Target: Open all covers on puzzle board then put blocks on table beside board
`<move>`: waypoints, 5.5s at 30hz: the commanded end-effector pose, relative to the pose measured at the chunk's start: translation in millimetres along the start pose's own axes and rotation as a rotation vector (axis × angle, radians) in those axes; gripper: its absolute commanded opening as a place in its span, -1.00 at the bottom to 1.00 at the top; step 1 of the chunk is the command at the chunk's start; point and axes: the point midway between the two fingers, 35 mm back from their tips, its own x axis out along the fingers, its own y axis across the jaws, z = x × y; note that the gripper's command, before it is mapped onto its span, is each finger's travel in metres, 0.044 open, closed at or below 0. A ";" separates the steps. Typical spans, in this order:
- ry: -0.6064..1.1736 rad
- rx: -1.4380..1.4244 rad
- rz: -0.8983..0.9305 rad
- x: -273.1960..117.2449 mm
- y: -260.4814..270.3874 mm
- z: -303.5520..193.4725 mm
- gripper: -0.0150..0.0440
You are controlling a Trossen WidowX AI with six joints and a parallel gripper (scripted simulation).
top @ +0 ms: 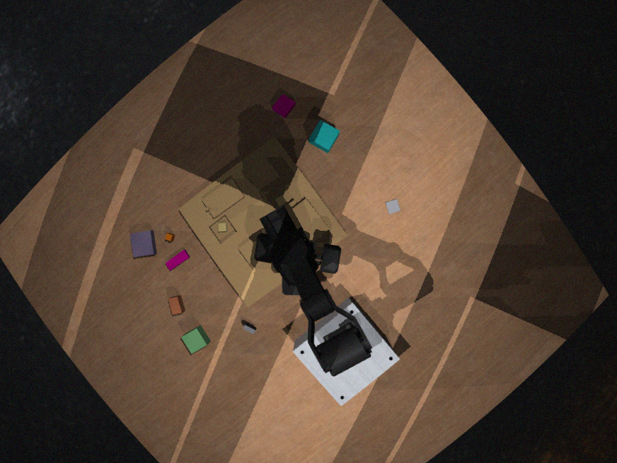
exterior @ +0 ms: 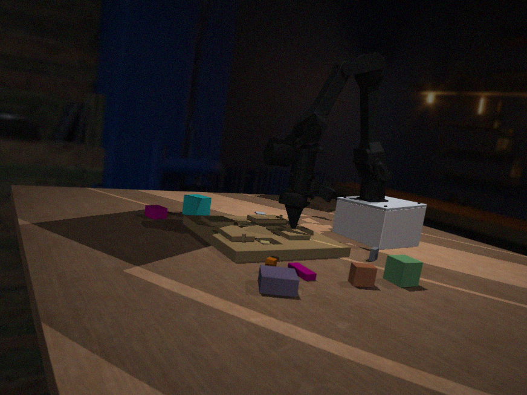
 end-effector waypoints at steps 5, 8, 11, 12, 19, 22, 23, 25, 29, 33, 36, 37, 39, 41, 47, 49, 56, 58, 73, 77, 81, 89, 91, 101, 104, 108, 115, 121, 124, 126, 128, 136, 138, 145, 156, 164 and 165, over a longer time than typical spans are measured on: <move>-0.004 -0.001 -0.003 -6.9 0.4 -0.2 -0.49; -0.005 -0.002 -0.005 -10.6 0.8 -0.1 -0.49; -0.006 -0.002 -0.006 -13.4 1.1 0.0 -0.49; -0.006 -0.002 -0.007 -13.6 1.1 0.0 -0.49; -0.006 -0.002 -0.007 -13.6 1.1 0.0 -0.49; -0.006 -0.002 -0.007 -13.6 1.1 0.0 -0.49; -0.006 -0.002 -0.007 -13.6 1.1 0.0 -0.49; -0.006 -0.002 -0.007 -13.6 1.1 0.0 -0.49; -0.006 -0.002 -0.007 -13.6 1.1 0.0 -0.49; -0.006 -0.002 -0.007 -13.6 1.1 0.0 -0.49; -0.006 -0.002 -0.007 -13.6 1.1 0.0 -0.49; -0.006 -0.002 -0.007 -13.6 1.1 0.0 -0.49; -0.006 -0.002 -0.007 -13.6 1.1 0.0 -0.49; -0.004 0.001 -0.004 -12.8 1.4 -0.1 -0.49; -0.005 0.000 -0.005 -8.3 1.1 0.1 -0.49; -0.005 -0.001 -0.006 -6.5 0.9 0.2 -0.49; -0.006 -0.002 -0.007 -2.3 0.7 0.4 -0.49; -0.006 -0.002 -0.007 -1.7 0.3 0.5 -0.49; -0.006 -0.002 -0.007 1.5 -1.7 1.2 -0.49; -0.006 -0.002 -0.007 1.5 -1.7 1.3 -0.49; -0.006 -0.002 -0.007 1.5 -1.7 1.3 -0.49; -0.006 -0.002 -0.007 1.5 -1.7 1.3 -0.49; -0.006 -0.002 -0.007 1.5 -1.7 1.3 -0.49; -0.006 -0.002 -0.007 1.5 -1.7 1.3 -0.49; -0.006 -0.002 -0.007 1.5 -1.7 1.3 -0.49; -0.005 -0.006 0.001 0.1 -0.2 0.8 -0.49; -0.005 -0.008 -0.003 -6.9 0.0 0.5 -0.49; -0.006 -0.018 -0.007 -13.4 0.6 0.8 -0.49; -0.006 -0.018 -0.007 -13.6 0.7 0.8 -0.49; -0.006 -0.018 -0.007 -13.6 0.7 0.8 -0.49; -0.006 -0.018 -0.007 -13.6 0.7 0.8 -0.49; -0.006 -0.018 -0.007 -13.6 0.7 0.8 -0.49; -0.006 -0.018 -0.007 -13.6 0.7 0.8 -0.49; -0.006 -0.018 -0.007 -13.6 0.7 0.8 -0.49; -0.004 -0.016 -0.005 -9.5 0.7 0.8 -0.49; -0.006 -0.018 -0.007 -2.4 0.3 1.3 -0.49; -0.006 -0.018 -0.007 -2.3 0.3 1.3 -0.49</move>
